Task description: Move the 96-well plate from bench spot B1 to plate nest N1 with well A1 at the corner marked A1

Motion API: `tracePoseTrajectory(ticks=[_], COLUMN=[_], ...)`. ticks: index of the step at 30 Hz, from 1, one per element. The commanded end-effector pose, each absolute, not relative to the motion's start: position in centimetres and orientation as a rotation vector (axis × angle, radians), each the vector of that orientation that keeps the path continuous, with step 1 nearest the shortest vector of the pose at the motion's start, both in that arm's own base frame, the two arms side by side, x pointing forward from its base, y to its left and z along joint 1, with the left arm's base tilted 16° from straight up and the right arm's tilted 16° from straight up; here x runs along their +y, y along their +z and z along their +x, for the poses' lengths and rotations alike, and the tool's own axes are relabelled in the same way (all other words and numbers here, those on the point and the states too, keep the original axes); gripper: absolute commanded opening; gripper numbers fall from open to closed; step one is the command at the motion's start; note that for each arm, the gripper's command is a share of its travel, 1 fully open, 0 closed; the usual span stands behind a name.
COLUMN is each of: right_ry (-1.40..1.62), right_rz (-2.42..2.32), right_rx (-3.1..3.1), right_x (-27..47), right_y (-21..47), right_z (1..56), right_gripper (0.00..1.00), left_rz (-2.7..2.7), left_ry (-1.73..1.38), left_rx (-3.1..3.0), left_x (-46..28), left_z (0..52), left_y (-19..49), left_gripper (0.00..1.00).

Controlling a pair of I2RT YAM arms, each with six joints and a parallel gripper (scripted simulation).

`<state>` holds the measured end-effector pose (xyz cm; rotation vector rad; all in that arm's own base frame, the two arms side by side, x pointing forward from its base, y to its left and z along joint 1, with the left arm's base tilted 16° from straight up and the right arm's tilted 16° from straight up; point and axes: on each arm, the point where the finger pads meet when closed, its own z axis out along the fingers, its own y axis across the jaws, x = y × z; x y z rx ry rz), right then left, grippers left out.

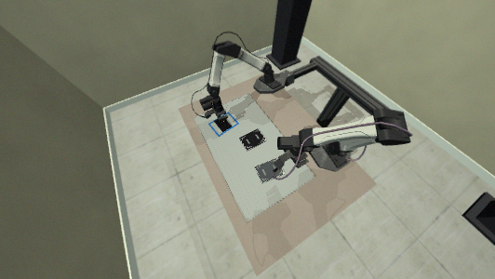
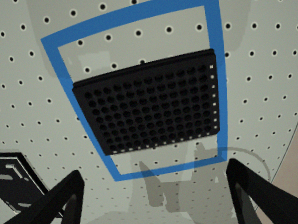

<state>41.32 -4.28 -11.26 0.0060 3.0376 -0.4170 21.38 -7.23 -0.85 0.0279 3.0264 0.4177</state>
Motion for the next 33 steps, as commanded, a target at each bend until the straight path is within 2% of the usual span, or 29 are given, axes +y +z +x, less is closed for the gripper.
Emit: tracePoseTrajectory(ticks=[1,12,33], right_ry=[-0.435,-0.449,-0.472], right_rz=[-0.216,-0.469,-1.423], right_rx=[3.01,3.004,2.79], right_x=[-4.19,-4.19,-4.17], right_y=[-10.38,-10.38,-10.39], right_z=[41.99,41.99,41.99], right_gripper=[1.0,1.0,1.0], left_rz=[0.028,0.028,0.028], left_ry=[0.415,0.415,0.415], left_rx=[3.036,3.036,3.036], left_x=[-7.12,-7.12,-7.12], left_z=[20.71,20.71,20.71], left_y=[-0.63,-0.63,-0.63], left_gripper=[1.0,1.0,1.0])
